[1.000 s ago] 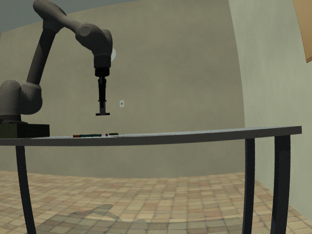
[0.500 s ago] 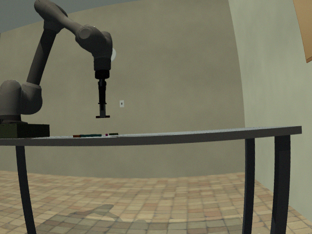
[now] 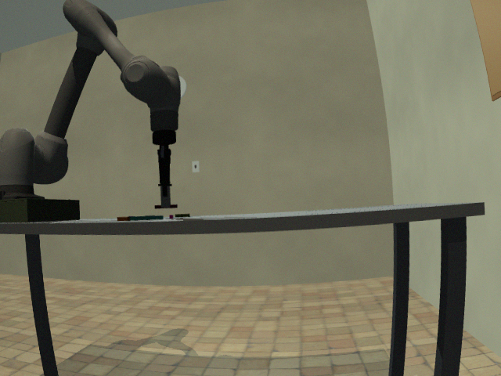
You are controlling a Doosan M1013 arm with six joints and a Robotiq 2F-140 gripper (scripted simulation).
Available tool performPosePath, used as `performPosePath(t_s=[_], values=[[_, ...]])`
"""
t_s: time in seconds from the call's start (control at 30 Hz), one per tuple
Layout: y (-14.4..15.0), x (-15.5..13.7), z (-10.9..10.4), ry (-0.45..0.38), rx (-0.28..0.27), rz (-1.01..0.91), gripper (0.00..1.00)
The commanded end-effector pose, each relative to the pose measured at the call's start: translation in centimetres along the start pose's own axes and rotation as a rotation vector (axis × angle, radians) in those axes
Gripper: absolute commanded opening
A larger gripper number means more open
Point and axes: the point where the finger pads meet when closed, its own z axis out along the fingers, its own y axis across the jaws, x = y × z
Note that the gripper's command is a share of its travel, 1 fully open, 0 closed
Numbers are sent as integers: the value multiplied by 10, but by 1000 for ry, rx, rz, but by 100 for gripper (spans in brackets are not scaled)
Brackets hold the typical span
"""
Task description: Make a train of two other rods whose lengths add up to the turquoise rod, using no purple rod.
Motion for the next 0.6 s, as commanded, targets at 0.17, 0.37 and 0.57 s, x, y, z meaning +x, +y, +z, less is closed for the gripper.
performPosePath(t_s=[0.17,0.37,0.57], values=[[0,0,14,0,0,0,3],[0,0,18,0,0,0,3],[0,0,18,0,0,0,3]])
